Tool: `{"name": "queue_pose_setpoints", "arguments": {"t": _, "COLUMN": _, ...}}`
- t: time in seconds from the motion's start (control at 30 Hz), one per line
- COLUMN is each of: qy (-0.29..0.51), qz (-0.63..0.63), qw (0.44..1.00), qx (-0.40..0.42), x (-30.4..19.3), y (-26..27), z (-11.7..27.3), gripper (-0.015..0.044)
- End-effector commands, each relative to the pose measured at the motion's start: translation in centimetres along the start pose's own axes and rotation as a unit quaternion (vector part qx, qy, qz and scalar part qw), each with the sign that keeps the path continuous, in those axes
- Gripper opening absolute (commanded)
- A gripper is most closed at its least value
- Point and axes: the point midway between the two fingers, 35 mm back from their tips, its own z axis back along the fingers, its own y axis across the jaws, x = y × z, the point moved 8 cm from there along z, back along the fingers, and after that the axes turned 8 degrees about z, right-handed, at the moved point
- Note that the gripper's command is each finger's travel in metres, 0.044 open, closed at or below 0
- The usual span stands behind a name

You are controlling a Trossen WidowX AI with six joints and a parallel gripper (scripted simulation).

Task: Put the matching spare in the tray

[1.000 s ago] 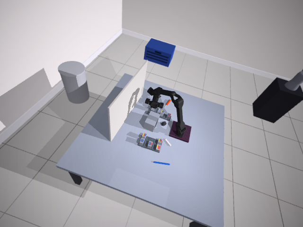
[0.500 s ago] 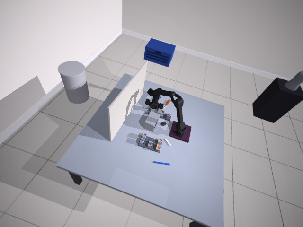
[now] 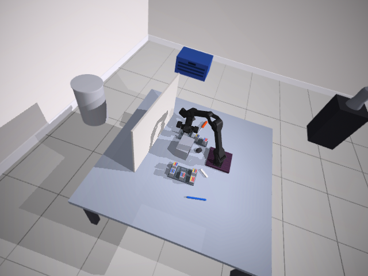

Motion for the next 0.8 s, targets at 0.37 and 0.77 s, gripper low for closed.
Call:
{"name": "queue_pose_setpoints", "arguments": {"t": 0.37, "qy": 0.0, "qz": 0.0, "qw": 1.0, "qx": 0.0, "x": 0.0, "y": 0.0, "z": 0.0, "gripper": 0.044}}
{"name": "queue_pose_setpoints", "arguments": {"t": 0.77, "qy": -0.003, "qz": 0.003, "qw": 1.0, "qx": 0.001, "x": 0.0, "y": 0.1, "z": 10.7, "gripper": 0.044}}
